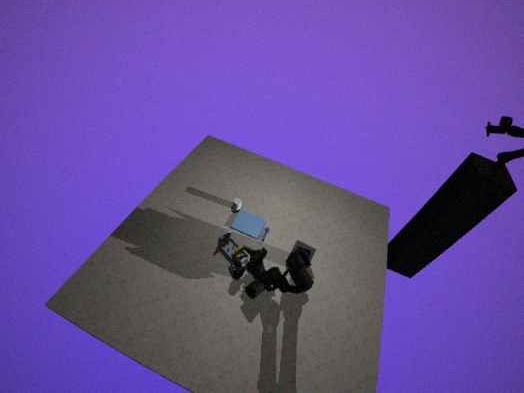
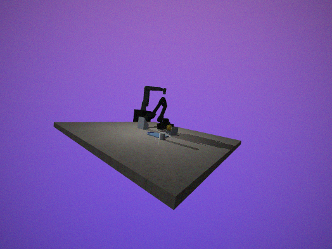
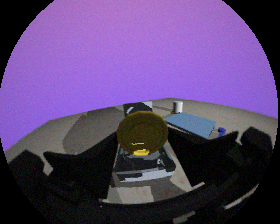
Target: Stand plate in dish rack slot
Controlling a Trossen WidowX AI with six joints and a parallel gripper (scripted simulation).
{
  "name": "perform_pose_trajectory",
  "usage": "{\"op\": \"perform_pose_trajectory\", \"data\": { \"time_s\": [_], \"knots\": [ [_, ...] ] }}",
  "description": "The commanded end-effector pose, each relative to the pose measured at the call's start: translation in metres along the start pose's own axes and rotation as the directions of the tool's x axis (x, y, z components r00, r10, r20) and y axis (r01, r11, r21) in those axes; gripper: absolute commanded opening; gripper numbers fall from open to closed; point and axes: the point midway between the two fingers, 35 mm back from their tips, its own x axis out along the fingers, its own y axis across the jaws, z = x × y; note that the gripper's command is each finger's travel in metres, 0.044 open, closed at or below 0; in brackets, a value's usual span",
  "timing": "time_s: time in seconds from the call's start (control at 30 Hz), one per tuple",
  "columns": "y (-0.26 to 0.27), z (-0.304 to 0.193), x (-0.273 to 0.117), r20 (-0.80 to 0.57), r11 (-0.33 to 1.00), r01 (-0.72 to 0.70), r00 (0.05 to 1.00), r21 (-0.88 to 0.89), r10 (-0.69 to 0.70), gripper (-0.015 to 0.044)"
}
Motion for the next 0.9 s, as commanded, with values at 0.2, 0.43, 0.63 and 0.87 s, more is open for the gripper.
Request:
{"op": "perform_pose_trajectory", "data": {
  "time_s": [0.2,0.43,0.63,0.87],
  "knots": [
    [0.0,0.0,0.0,0.0,1.0,0.0,1.0,0.0,0.0,0.0184],
    [0.0,0.0,0.0,0.0,1.0,0.0,1.0,0.0,0.0,0.0368],
    [0.0,0.0,0.0,0.0,1.0,0.0,1.0,0.0,0.0,0.04],
    [0.008,0.036,0.008,-0.012,1.0,0.02,1.0,0.002,-0.02,0.04]
  ]
}}
